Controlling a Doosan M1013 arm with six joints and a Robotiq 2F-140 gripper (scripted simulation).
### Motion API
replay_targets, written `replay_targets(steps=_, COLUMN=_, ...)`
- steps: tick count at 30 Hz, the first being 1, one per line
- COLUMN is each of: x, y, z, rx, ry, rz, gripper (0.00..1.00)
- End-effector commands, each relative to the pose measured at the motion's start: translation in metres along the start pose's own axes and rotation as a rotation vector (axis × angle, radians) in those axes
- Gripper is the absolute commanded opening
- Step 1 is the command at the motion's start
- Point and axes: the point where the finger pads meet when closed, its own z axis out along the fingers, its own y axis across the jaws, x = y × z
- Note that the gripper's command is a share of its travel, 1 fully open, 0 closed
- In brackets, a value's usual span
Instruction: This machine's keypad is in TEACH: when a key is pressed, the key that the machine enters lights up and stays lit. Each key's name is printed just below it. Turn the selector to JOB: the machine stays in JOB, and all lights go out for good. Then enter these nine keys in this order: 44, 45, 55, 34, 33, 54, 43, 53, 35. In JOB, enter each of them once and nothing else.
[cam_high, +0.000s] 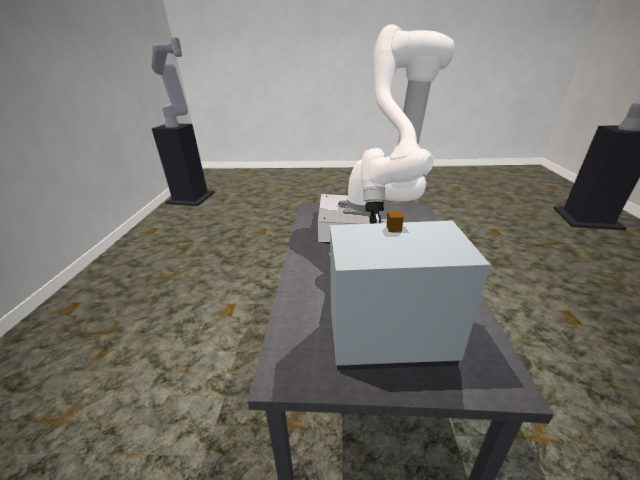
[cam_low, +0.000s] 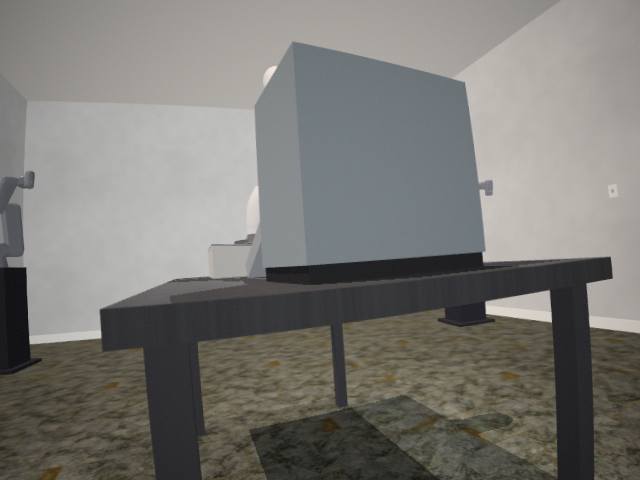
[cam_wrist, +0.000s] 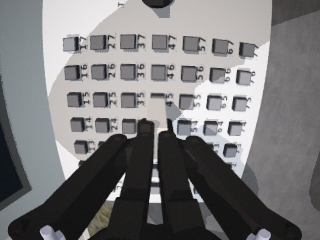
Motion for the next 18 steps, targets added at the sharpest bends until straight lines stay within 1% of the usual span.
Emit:
replay_targets(steps=1, x=0.000, y=0.001, z=-0.004, rx=0.000, ry=0.000, rz=-0.005, gripper=0.00)
replay_targets(steps=5, x=0.000, y=0.000, z=-0.004, rx=0.000, ry=0.000, rz=-0.005, gripper=0.00)
replay_targets(steps=7, x=-0.003, y=-0.005, z=-0.004, rx=0.000, ry=0.000, rz=-0.005, gripper=0.00)
replay_targets(steps=9, x=-0.009, y=-0.017, z=-0.004, rx=0.000, ry=0.000, rz=-0.005, gripper=0.00)
replay_targets(steps=14, x=-0.029, y=-0.056, z=-0.004, rx=0.000, ry=0.000, rz=-0.005, gripper=0.00)
replay_targets(steps=16, x=-0.029, y=-0.056, z=-0.004, rx=0.000, ry=0.000, rz=-0.005, gripper=0.00)
replay_targets(steps=18, x=-0.033, y=-0.065, z=-0.004, rx=0.000, ry=0.000, rz=-0.005, gripper=0.00)
